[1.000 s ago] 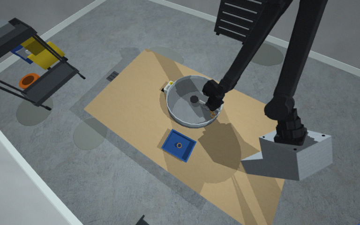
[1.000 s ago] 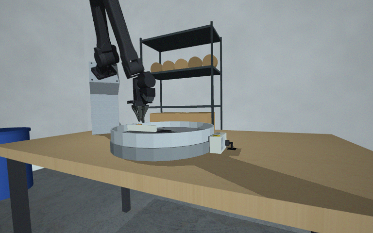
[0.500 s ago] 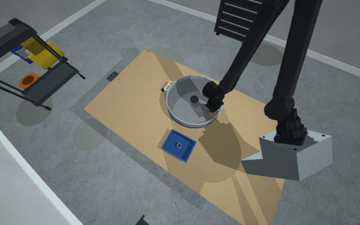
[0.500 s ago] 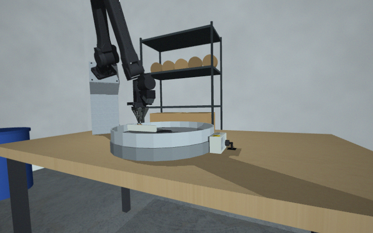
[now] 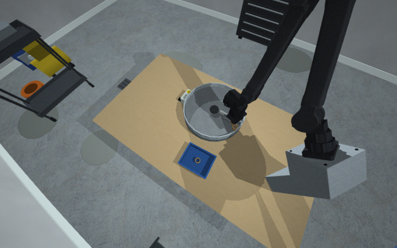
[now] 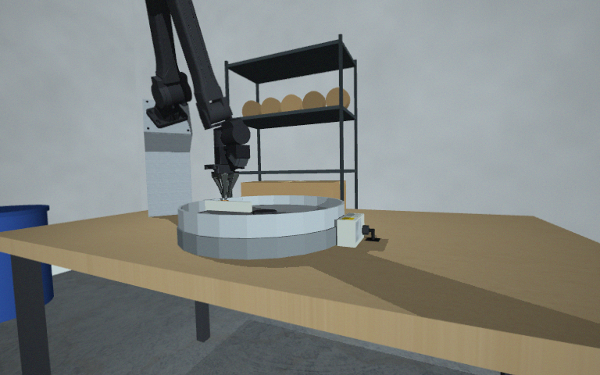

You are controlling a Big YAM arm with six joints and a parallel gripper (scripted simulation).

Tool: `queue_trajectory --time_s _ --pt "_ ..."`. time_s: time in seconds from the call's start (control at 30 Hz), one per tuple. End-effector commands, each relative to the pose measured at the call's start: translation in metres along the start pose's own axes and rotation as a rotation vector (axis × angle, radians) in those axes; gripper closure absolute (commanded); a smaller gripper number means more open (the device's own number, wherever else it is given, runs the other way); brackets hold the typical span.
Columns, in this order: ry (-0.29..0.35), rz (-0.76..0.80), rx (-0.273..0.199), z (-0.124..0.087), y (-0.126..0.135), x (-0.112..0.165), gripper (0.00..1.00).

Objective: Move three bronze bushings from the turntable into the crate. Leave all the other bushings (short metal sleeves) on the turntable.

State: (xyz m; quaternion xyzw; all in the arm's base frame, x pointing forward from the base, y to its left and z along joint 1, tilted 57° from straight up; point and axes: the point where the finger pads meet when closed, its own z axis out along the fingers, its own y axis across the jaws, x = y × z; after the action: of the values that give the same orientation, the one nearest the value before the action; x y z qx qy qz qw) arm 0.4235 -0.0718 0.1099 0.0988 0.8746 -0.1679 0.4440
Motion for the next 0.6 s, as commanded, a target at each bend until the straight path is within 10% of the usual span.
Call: queue_trajectory --time_s 0.0,0.57 --pt "-0.033 -0.002 -0.008 -0.0059 0.0016 -0.0115 0.88" --pt "-0.019 -0.008 -0.012 -0.0076 0.0039 -0.0081 0.88"
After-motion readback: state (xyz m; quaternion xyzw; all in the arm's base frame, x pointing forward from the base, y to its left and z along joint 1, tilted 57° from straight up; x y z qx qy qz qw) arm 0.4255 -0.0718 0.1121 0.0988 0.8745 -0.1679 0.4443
